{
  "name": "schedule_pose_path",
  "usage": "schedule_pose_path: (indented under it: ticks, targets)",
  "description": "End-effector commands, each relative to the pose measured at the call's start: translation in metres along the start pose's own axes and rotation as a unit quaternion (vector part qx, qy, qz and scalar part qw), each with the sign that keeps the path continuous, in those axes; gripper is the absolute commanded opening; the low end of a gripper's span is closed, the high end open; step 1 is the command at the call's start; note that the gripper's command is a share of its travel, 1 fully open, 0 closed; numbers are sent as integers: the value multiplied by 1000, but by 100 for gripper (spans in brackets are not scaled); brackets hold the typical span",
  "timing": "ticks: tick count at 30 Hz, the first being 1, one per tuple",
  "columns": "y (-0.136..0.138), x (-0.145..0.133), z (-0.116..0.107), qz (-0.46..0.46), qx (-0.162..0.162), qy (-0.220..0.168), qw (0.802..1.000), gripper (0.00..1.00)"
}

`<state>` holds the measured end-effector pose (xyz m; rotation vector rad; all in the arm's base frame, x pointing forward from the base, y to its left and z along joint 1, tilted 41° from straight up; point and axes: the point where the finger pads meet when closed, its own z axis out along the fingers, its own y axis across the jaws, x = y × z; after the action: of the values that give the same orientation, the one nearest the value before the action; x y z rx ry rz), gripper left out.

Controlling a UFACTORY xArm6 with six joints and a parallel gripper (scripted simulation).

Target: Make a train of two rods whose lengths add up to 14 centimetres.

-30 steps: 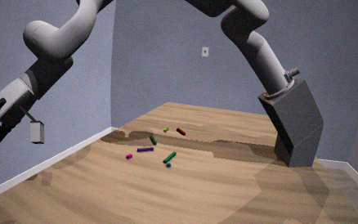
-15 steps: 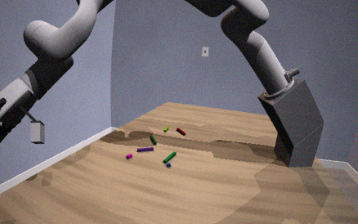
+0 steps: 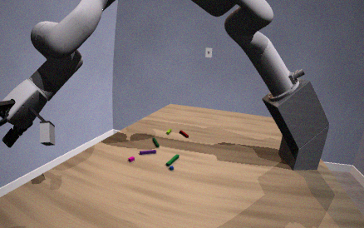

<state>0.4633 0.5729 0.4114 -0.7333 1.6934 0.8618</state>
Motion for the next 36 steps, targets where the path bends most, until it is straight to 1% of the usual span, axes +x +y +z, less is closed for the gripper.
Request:
schedule_pose_path:
  ticks: [1, 7, 12, 15, 17, 18, 25, 26, 29, 30, 33, 34, 36]
  targets:
    - [-2, 6, -8, 18, 10, -8, 1000, 100]
    - [-5, 14, -13, 34, 18, -10, 999, 100]
    - [-5, 14, -13, 34, 18, -10, 999, 100]
    - [-8, 22, -20, 51, 28, -13, 998, 100]
    - [-8, 22, -20, 51, 28, -13, 998, 100]
    - [-10, 25, -23, 61, 33, -14, 998, 100]
    - [-12, 29, -27, 70, 40, -16, 997, 100]
    - [-14, 33, -31, 81, 47, -18, 995, 100]
    - [-14, 33, -31, 81, 47, -18, 995, 100]
    - [-17, 41, -37, 100, 56, -19, 993, 100]
    - [-17, 41, -37, 100, 56, -19, 993, 100]
    - [-21, 49, -44, 119, 66, -20, 990, 100]
    - [-21, 49, -44, 119, 66, -20, 990, 100]
